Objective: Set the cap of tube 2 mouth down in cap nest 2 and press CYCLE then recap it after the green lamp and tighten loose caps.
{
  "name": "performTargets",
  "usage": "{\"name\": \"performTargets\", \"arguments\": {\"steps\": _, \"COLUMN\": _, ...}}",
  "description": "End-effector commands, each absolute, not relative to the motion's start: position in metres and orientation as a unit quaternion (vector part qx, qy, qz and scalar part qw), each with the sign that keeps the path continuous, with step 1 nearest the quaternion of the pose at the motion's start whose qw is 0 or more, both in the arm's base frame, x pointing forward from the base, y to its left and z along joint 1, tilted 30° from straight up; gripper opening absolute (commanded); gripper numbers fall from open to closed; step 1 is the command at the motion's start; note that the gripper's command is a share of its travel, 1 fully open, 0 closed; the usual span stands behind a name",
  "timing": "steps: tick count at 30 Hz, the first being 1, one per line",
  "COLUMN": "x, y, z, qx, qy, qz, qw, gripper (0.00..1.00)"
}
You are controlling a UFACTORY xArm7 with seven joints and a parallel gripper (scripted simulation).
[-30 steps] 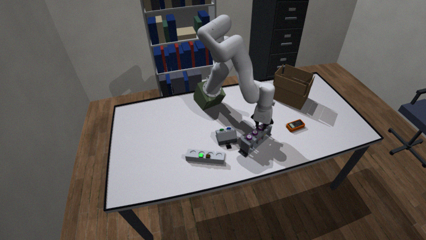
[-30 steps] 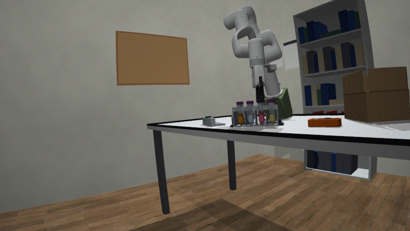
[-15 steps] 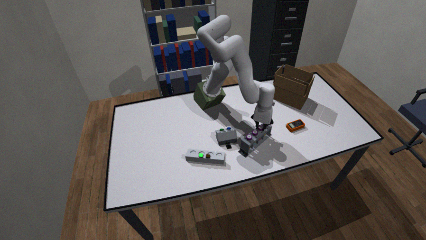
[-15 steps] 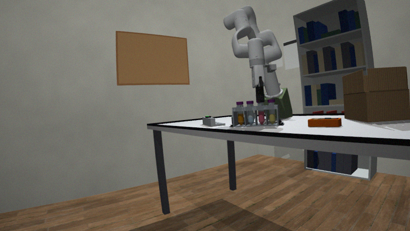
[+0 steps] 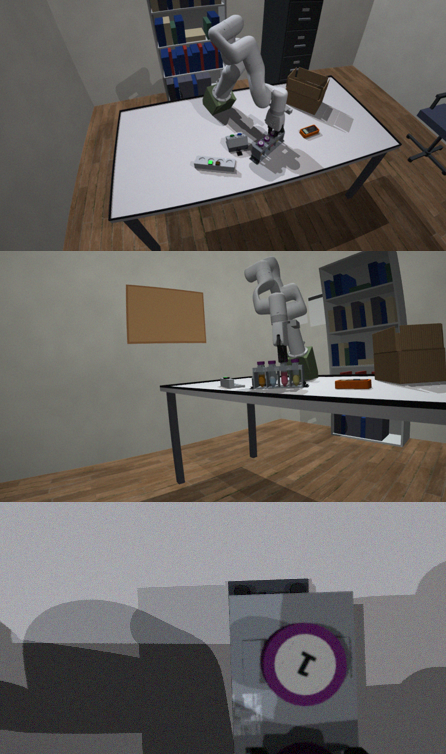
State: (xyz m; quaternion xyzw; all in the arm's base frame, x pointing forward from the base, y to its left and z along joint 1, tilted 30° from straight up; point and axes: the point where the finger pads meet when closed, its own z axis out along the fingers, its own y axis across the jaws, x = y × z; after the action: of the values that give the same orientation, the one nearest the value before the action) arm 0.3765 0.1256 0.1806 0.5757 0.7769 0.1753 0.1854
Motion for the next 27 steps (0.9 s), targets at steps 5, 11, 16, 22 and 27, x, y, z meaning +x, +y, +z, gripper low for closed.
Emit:
{"name": "performTargets", "arguments": {"steps": 5, "x": 0.3773, "y": 0.1263, "z": 0.1814, "qx": 0.655, "qy": 0.709, "qz": 0.195, "qw": 0.172, "gripper": 0.00}}
{"name": "performTargets", "arguments": {"steps": 11, "x": 0.3774, "y": 0.1263, "z": 0.1812, "qx": 0.707, "qy": 0.658, "qz": 0.208, "qw": 0.157, "gripper": 0.00}}
{"name": "performTargets", "arguments": {"steps": 16, "x": 0.3774, "y": 0.1263, "z": 0.1812, "qx": 0.707, "qy": 0.658, "qz": 0.208, "qw": 0.157, "gripper": 0.46}}
{"name": "performTargets", "arguments": {"steps": 22, "x": 0.3774, "y": 0.1263, "z": 0.1812, "qx": 0.707, "qy": 0.658, "qz": 0.208, "qw": 0.157, "gripper": 0.46}}
{"name": "performTargets", "arguments": {"steps": 27, "x": 0.3774, "y": 0.1263, "z": 0.1812, "qx": 0.707, "qy": 0.658, "qz": 0.208, "qw": 0.157, "gripper": 0.46}}
